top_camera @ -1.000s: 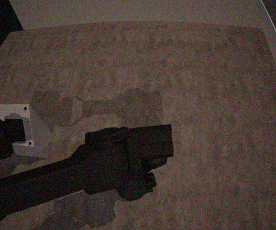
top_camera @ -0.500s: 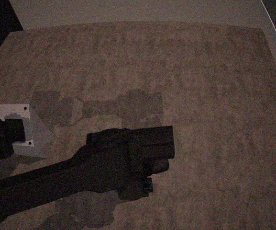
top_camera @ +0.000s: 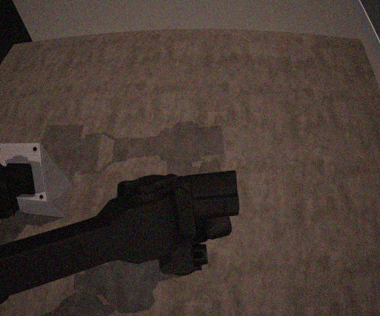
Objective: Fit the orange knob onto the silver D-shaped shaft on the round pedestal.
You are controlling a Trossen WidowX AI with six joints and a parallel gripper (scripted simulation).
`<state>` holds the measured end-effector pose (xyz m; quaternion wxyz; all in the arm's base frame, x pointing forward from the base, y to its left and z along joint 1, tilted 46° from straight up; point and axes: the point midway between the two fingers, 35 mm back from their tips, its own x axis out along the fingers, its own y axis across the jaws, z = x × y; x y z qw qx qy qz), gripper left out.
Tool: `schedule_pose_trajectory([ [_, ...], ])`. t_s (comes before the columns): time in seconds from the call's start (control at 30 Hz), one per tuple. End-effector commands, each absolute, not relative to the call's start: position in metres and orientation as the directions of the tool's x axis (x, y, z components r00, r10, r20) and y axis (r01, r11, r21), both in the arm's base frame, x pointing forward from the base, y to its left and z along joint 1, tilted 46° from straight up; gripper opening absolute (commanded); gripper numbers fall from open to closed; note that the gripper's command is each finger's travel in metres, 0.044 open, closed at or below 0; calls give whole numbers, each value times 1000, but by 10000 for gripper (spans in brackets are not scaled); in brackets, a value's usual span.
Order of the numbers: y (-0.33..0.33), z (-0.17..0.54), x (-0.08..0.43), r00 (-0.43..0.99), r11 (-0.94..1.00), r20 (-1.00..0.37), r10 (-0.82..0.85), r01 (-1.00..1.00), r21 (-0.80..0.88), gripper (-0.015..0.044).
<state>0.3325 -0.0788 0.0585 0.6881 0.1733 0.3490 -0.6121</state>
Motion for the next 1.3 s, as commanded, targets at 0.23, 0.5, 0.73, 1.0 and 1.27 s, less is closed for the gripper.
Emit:
schedule_pose_trajectory([
  [0.23,-78,59,335,12,71,-692,-721,996,-57,0],
  [0.5,-80,57,335,12,71,-692,-721,996,-57,0],
  [0.73,-78,58,334,12,71,-692,-721,996,-58,0],
  [1.0,-77,61,334,12,-16,-693,-721,999,33,0],
  [1.27,-79,58,335,12,-74,-692,-721,993,93,0],
])
